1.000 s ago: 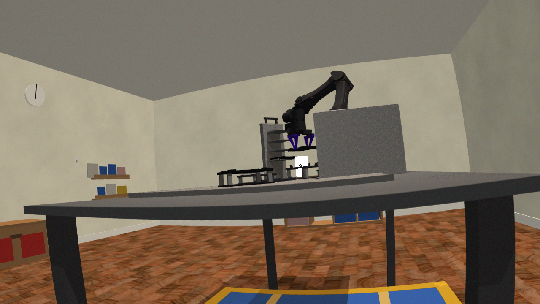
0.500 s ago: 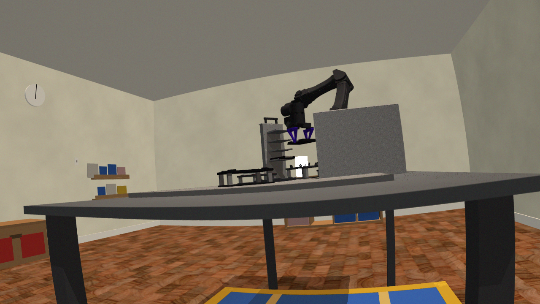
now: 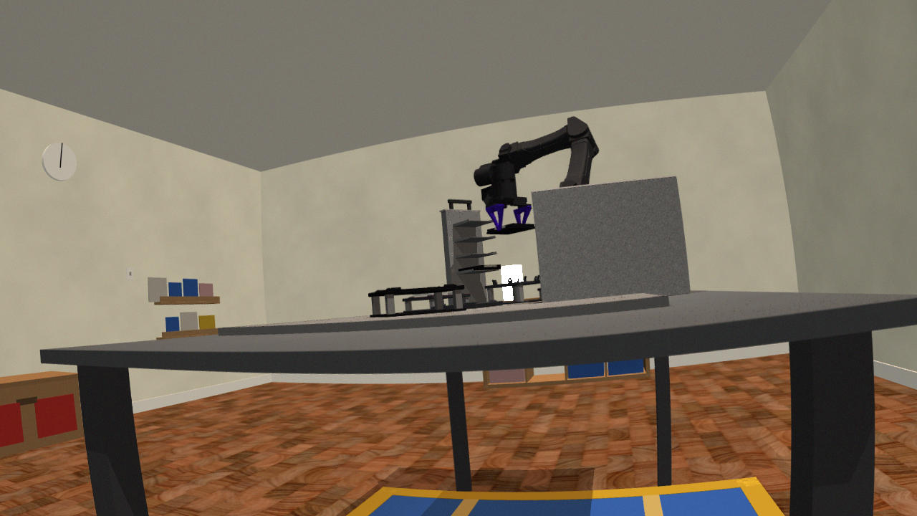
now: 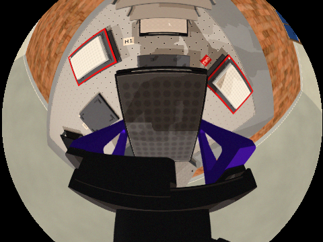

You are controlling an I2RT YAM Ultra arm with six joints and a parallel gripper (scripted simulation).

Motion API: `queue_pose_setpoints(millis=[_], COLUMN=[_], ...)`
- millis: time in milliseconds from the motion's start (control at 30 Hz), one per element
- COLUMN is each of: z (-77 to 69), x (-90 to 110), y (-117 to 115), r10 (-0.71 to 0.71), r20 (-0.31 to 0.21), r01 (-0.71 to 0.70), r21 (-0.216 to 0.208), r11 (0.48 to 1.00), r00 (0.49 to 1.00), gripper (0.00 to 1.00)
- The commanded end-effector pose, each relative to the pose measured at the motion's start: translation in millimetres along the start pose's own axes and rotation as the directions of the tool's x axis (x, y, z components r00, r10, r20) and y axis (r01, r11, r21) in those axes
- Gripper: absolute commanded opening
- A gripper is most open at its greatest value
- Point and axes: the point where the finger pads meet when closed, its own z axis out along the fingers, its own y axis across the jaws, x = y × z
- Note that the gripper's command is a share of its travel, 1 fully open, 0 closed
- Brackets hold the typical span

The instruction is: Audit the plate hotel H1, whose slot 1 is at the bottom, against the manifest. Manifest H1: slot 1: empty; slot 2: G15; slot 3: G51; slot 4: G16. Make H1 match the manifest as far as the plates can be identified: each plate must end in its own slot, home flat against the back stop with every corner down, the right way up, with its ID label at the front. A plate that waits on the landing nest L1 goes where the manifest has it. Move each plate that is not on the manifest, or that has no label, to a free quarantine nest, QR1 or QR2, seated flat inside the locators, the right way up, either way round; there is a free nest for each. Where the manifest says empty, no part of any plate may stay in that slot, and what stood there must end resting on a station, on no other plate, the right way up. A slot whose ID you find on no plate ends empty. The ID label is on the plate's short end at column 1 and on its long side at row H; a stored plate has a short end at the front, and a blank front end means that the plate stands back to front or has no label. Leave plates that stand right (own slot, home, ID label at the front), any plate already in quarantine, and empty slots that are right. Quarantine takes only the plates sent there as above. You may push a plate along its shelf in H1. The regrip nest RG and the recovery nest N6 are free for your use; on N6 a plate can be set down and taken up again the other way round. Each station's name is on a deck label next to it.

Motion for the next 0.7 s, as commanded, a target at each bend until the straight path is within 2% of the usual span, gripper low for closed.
queue_pose_setpoints(millis=[0,167,433,667], z=[-10.4,-23.6,-24.1,-24.0], x=[3,3,4,6], y=[-2,-2,8,32], r10=[0.003,0.003,-0.047,-0.164], r20=[-0.003,-0.003,-0.004,-0.004], r01=[-0.003,-0.003,0.047,0.164], r21=[0.004,0.004,0.003,0.002], r11=[1.0,1.0,0.999,0.987], r00=[1.0,1.0,0.999,0.987], gripper=[0.86,0.86,0.86,0.86])
